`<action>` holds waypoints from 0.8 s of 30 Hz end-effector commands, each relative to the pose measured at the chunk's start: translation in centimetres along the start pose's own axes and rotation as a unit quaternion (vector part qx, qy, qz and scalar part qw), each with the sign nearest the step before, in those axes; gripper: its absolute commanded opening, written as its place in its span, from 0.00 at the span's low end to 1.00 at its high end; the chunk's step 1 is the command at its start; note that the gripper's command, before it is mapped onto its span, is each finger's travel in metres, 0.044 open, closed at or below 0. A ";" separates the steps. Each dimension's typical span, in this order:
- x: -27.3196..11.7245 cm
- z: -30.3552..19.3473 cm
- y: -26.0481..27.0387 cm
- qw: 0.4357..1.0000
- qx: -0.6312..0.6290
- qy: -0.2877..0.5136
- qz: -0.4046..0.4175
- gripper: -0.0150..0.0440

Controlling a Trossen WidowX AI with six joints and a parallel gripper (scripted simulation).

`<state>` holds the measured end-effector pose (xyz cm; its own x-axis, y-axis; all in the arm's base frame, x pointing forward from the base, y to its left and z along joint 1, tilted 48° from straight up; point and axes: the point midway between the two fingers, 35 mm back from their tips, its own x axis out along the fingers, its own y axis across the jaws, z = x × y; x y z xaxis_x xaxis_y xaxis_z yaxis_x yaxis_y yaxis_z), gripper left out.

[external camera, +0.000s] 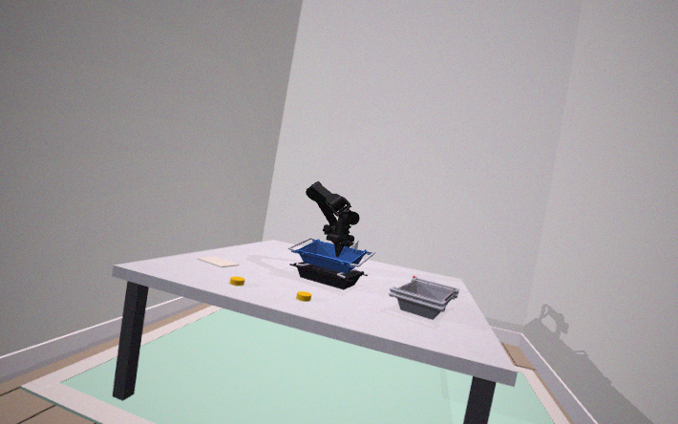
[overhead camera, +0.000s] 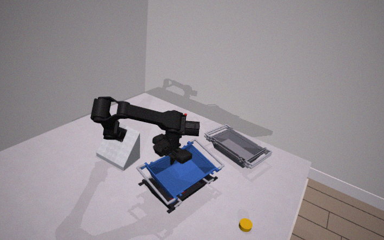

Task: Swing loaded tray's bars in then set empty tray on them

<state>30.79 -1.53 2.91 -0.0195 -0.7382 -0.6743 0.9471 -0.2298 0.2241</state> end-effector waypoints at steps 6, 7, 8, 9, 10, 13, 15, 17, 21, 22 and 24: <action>1.1 0.1 -0.5 1.000 0.001 0.000 -0.008 0.25; 1.1 0.1 -0.5 1.000 0.001 0.000 -0.008 0.25; 1.1 0.1 -0.5 1.000 0.001 0.000 -0.008 0.25; 1.1 0.1 -0.5 1.000 0.001 0.000 -0.008 0.25; 1.2 0.1 -0.5 1.000 0.001 0.000 -0.008 0.25; 1.6 0.1 -0.7 1.000 0.001 0.000 -0.008 0.25; 1.8 0.1 -0.7 1.000 0.001 0.000 -0.008 0.25; 1.8 0.1 -0.7 1.000 0.001 0.000 -0.008 0.25; 2.0 0.1 -0.8 1.000 0.001 0.000 -0.008 0.25; 2.1 0.1 -0.8 1.000 0.001 0.000 -0.008 0.25; 2.4 0.1 -0.9 1.000 0.001 0.000 -0.008 0.25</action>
<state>30.22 -2.61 1.58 -0.0185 -0.7386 -0.6739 0.9463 -0.2305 0.2266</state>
